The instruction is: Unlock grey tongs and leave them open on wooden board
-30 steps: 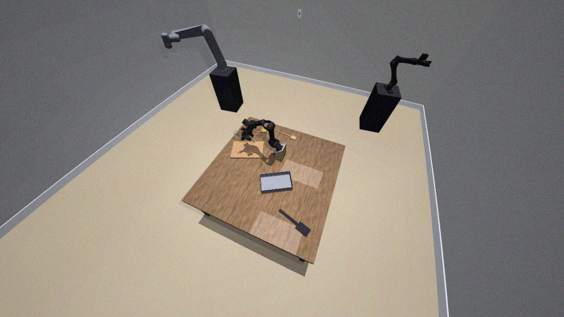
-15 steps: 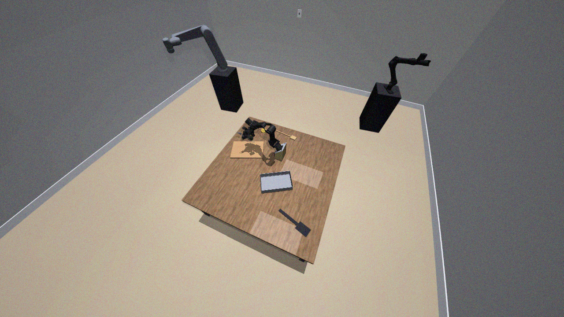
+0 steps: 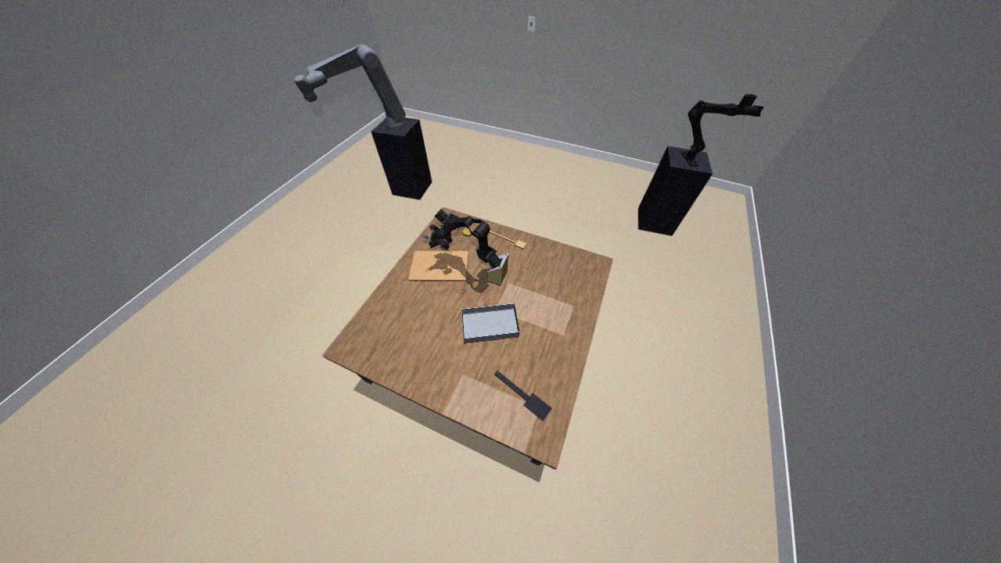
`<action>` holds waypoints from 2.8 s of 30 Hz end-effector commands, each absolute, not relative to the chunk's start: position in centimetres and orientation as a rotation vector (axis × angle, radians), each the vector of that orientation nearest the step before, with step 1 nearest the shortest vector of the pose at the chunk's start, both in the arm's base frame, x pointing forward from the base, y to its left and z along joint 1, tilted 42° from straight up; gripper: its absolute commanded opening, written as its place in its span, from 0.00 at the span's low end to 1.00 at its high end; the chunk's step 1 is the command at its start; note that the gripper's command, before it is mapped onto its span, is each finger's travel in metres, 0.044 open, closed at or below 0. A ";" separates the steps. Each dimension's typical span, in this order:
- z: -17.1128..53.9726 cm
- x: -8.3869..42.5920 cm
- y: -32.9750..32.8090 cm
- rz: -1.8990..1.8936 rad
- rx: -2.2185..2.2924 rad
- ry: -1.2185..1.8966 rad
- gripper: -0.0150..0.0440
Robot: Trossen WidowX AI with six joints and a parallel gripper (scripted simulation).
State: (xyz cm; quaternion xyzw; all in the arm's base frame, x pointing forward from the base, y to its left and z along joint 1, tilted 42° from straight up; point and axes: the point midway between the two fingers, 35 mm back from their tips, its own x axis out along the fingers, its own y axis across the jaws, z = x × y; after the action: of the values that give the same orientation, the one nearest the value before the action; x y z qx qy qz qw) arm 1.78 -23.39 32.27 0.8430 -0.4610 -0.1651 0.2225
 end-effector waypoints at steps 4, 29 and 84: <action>32.4 1.9 -23.3 -0.454 2.323 -1.258 0.00; 32.2 1.8 -26.1 -0.618 2.415 -1.435 0.00; 29.7 3.2 -28.7 -1.667 2.139 -1.622 0.00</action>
State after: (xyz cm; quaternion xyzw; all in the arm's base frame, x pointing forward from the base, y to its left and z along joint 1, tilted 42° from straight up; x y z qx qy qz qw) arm 3.28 -28.41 29.80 0.6790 -0.5103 -0.5278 -0.0089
